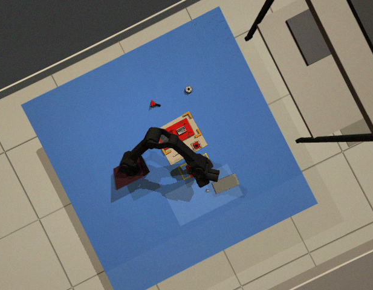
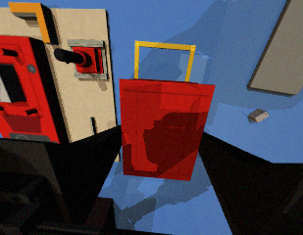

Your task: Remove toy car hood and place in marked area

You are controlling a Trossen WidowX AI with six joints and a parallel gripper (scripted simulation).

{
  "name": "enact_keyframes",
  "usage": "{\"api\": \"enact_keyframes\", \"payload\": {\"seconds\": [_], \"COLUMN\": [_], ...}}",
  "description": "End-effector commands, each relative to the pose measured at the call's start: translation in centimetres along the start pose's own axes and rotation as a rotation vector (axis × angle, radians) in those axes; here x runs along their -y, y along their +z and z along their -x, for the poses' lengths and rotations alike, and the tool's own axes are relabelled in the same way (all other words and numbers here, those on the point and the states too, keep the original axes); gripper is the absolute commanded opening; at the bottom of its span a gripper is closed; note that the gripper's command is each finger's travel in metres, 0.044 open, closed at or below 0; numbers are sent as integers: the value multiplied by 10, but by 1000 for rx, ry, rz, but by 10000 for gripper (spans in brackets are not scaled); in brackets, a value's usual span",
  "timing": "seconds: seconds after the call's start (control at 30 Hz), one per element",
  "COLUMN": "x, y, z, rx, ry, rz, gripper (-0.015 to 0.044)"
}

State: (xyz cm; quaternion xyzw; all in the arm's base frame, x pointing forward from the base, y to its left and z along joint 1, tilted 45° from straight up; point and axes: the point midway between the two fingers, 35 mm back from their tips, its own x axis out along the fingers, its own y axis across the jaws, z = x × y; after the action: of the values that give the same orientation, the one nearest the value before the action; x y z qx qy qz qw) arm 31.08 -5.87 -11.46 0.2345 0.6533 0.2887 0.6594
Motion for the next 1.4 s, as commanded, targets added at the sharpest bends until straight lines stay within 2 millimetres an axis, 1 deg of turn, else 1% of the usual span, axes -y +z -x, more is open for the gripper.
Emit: {"api": "enact_keyframes", "payload": {"seconds": [0.0,1.37], "x": [0,-1], "y": [0,0], "z": [-3,-31], "rx": [2,2], "ry": [2,4], "rz": [-3,-3], "gripper": [0,0]}}
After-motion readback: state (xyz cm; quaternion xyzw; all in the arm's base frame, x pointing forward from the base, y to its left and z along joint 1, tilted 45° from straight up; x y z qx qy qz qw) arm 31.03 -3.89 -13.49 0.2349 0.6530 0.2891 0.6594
